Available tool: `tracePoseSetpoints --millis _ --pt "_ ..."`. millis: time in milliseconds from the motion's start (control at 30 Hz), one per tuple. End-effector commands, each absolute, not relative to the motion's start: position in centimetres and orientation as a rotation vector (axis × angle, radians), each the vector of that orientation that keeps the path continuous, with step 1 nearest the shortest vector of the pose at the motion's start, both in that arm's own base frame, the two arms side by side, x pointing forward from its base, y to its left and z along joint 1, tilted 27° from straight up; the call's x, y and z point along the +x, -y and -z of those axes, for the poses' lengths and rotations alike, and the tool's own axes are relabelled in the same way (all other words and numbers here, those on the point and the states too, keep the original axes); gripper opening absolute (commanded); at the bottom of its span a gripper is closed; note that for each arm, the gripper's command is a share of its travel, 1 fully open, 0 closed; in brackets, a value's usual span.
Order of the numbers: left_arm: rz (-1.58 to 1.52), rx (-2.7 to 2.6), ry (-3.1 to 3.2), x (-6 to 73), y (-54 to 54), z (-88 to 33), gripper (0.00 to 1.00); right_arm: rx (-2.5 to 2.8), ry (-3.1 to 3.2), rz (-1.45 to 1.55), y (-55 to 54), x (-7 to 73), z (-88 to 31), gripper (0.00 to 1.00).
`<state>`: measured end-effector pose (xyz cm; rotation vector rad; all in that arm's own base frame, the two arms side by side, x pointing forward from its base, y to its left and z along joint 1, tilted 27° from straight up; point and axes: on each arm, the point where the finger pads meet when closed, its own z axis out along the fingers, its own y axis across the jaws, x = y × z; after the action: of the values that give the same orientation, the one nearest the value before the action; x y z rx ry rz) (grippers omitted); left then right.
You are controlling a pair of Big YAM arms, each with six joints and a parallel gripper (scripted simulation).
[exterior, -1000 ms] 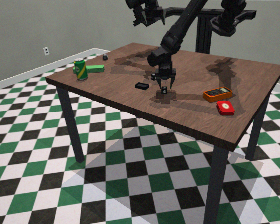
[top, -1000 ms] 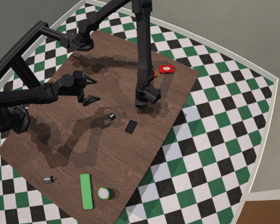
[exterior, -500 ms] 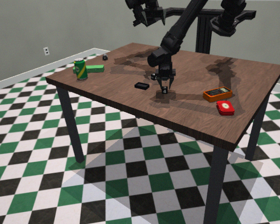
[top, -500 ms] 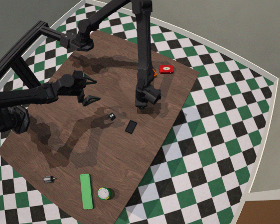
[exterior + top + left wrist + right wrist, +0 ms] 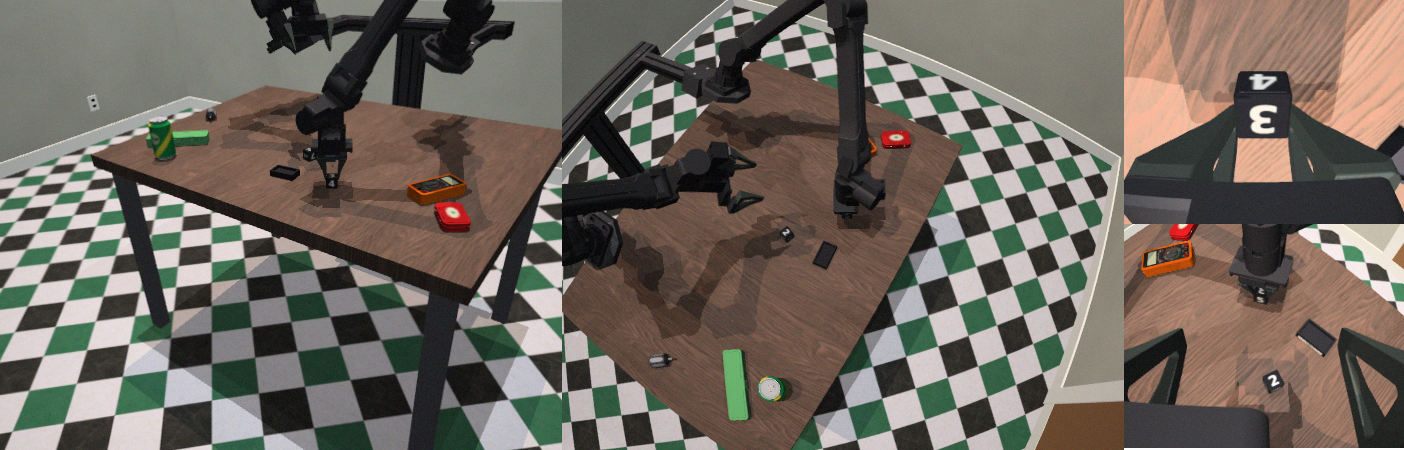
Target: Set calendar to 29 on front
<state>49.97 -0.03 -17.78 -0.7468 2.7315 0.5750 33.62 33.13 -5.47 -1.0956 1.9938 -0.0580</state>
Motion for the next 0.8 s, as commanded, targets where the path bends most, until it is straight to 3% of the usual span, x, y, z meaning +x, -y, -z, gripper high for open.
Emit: tracePoseSetpoints --millis 0,67,200,267,767 --pt "-0.562 -0.753 -2.718 50.6 -0.3 17.7 0.24 -1.087 -1.979 0.048 -33.9 34.1 4.9 1.0" --pt "-0.563 -0.753 -2.72 50.6 -0.3 17.7 0.01 -1.087 -1.979 0.048 -33.9 34.1 4.9 1.0" --pt "-0.563 -0.753 -2.72 50.6 -0.3 17.7 0.0 -1.087 -1.979 0.048 -33.9 34.1 4.9 1.0" --pt "-0.566 -0.744 -2.728 50.4 0.3 17.6 0.23 -1.087 -1.979 0.048 -33.9 34.1 4.9 1.0" --pt "-0.575 -0.777 -2.724 49.6 3.0 13.2 0.24 -1.087 -1.979 0.048 -33.9 34.1 4.9 1.0"
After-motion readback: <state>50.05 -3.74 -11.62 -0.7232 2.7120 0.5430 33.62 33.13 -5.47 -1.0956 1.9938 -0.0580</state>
